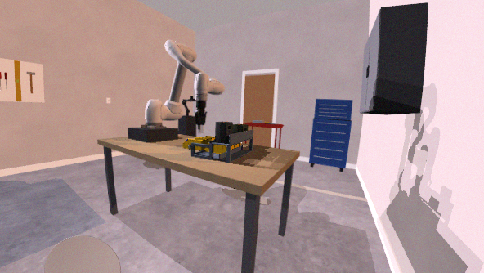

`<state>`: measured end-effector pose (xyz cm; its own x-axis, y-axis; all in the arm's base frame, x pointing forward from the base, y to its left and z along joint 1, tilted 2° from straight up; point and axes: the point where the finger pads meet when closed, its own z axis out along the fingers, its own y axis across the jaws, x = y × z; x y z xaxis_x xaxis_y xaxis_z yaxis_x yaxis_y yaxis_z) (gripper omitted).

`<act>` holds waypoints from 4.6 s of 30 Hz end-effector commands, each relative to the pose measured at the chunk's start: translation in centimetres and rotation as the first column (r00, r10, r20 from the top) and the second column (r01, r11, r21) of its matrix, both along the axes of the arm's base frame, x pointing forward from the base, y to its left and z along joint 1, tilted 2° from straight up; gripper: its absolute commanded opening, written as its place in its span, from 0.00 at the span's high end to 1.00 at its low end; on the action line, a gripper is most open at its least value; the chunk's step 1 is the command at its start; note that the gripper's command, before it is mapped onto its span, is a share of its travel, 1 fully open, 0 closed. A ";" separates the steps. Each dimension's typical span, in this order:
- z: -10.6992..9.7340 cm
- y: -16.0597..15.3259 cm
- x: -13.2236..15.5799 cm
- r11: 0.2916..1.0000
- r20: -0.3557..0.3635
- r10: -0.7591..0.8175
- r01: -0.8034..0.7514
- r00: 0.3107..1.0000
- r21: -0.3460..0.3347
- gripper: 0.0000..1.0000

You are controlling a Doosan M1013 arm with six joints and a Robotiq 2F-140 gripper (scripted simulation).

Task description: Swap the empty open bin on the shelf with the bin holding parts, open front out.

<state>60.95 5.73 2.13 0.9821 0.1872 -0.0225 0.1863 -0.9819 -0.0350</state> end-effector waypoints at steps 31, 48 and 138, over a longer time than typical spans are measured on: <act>-2.3 0.0 -0.1 1.000 -0.002 0.004 -0.004 1.000 -0.002 0.76; -2.3 0.0 -0.1 1.000 -0.002 0.004 -0.004 1.000 -0.002 0.76; -7.0 0.1 -0.3 1.000 -0.002 0.004 -0.004 1.000 -0.002 0.76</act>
